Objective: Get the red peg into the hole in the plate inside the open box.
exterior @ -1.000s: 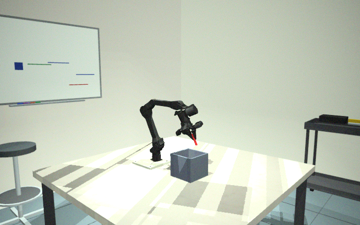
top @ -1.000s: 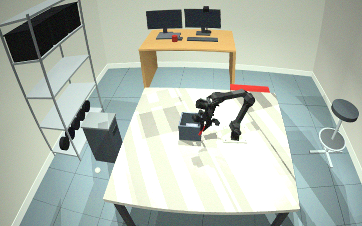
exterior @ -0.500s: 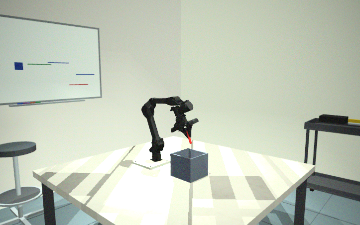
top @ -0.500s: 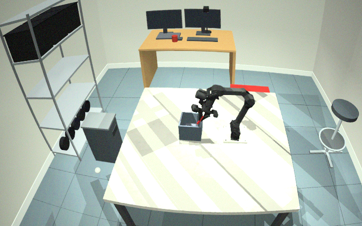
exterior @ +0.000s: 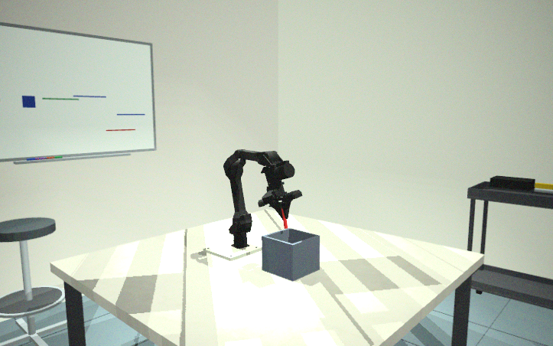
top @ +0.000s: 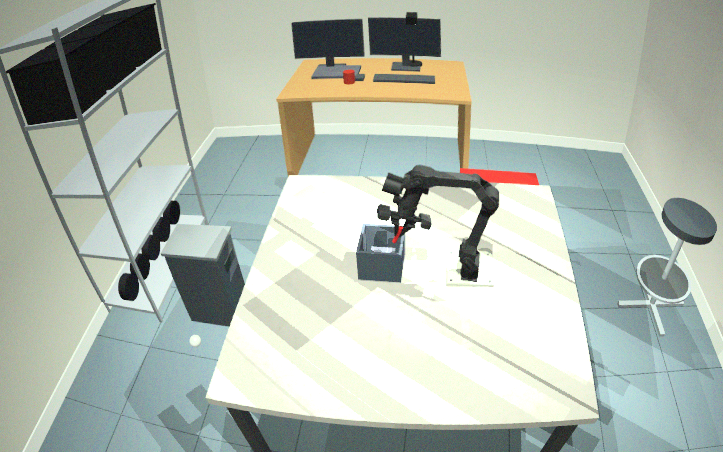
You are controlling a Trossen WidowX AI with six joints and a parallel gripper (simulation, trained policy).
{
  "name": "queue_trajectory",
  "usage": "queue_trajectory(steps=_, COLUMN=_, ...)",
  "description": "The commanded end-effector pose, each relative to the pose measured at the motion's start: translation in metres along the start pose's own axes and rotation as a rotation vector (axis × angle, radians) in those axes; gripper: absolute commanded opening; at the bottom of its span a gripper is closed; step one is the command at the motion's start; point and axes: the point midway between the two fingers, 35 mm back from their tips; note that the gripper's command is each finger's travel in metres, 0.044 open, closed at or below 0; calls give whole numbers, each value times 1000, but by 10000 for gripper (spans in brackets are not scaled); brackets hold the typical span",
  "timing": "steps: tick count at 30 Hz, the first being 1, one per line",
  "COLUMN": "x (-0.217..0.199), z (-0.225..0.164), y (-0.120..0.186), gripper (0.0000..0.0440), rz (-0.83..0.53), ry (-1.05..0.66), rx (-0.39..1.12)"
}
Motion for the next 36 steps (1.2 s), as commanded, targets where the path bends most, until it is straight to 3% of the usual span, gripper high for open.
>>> queue_trajectory(steps=1, x=1, z=8, y=-5, gripper=0, rz=-20, ry=-8, rx=12)
queue_trajectory(steps=17, x=0, z=40, y=-42, gripper=0, rz=-81, ry=-26, rx=61)
queue_trajectory(steps=36, x=7, z=47, y=-96, gripper=0, rz=-85, ry=31, rx=150)
Point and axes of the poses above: the point midway between the two fingers, 35 mm back from their tips, its own y axis back along the fingers, its own x axis across the jaws, z = x × y, and after that the axes turned 13 degrees about y, right-handed
